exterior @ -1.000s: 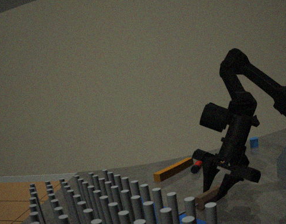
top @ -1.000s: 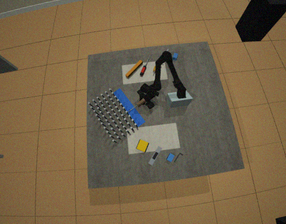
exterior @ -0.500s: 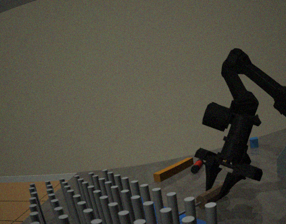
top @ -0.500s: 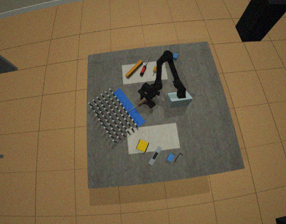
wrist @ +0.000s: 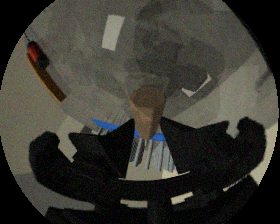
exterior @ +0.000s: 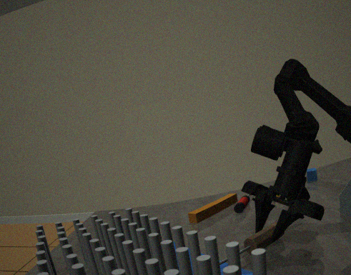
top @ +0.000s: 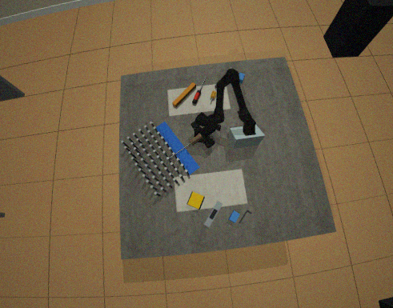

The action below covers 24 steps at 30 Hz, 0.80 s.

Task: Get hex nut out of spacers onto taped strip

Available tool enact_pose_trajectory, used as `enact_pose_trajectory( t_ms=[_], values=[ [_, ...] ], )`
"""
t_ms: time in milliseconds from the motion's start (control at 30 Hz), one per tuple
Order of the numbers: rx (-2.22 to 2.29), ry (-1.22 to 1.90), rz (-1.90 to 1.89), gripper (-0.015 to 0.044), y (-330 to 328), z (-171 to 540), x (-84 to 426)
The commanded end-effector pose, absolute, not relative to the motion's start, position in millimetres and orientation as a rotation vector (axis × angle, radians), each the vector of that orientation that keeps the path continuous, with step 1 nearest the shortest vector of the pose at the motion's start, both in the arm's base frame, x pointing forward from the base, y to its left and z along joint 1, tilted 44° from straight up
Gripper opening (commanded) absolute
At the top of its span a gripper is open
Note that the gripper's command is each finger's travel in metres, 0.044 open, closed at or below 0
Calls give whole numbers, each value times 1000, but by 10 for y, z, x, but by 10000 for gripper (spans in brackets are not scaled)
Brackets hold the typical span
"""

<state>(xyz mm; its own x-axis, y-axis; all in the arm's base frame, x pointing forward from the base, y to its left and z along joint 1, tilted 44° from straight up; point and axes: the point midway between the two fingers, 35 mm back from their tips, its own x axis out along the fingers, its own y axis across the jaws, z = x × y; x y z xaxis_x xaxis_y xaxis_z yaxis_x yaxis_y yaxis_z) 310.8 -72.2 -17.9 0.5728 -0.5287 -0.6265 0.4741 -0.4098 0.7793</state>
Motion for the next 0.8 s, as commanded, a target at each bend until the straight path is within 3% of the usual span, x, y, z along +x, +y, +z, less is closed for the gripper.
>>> enact_pose_trajectory(
  t_ms=[0,767],
  values=[
    [1666,-38,-1092,0,-724,-172,3087],
    [1666,-37,-1093,0,-775,-130,2973]
  ],
)
